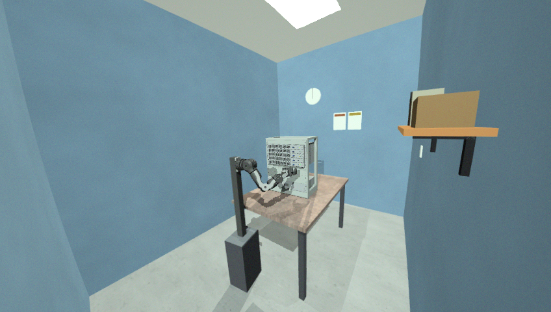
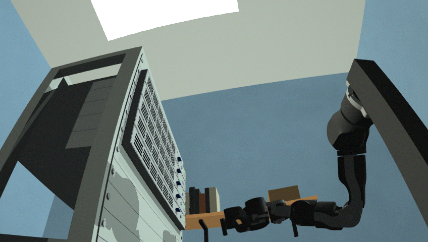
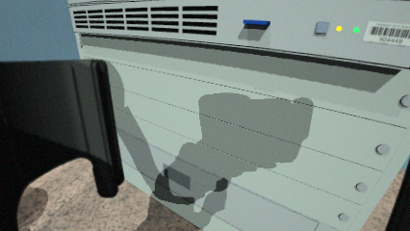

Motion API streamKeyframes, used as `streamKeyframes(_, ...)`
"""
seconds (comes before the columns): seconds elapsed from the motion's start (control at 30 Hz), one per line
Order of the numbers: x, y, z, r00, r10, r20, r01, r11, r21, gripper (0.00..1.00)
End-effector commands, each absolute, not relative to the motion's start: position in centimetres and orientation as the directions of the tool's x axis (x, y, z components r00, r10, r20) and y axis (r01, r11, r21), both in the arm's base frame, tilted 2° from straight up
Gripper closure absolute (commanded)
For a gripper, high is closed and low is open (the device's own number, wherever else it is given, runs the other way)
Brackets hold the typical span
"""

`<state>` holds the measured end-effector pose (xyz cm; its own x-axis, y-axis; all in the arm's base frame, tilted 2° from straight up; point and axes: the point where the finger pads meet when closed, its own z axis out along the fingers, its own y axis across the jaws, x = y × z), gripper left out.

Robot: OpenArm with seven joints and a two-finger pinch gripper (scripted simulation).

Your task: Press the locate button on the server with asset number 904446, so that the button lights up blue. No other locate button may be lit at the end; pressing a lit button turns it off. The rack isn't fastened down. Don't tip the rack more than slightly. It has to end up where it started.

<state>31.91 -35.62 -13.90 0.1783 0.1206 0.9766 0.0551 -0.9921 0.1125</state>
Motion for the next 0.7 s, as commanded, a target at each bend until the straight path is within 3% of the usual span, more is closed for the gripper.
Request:
streamKeyframes(0.0,31.9,-35.8,-13.9,0.179,0.108,0.978,0.044,-0.994,0.102,0.4)
streamKeyframes(0.67,30.7,-40.2,-10.9,0.07,0.011,0.997,-0.111,-0.994,0.019,0.4)
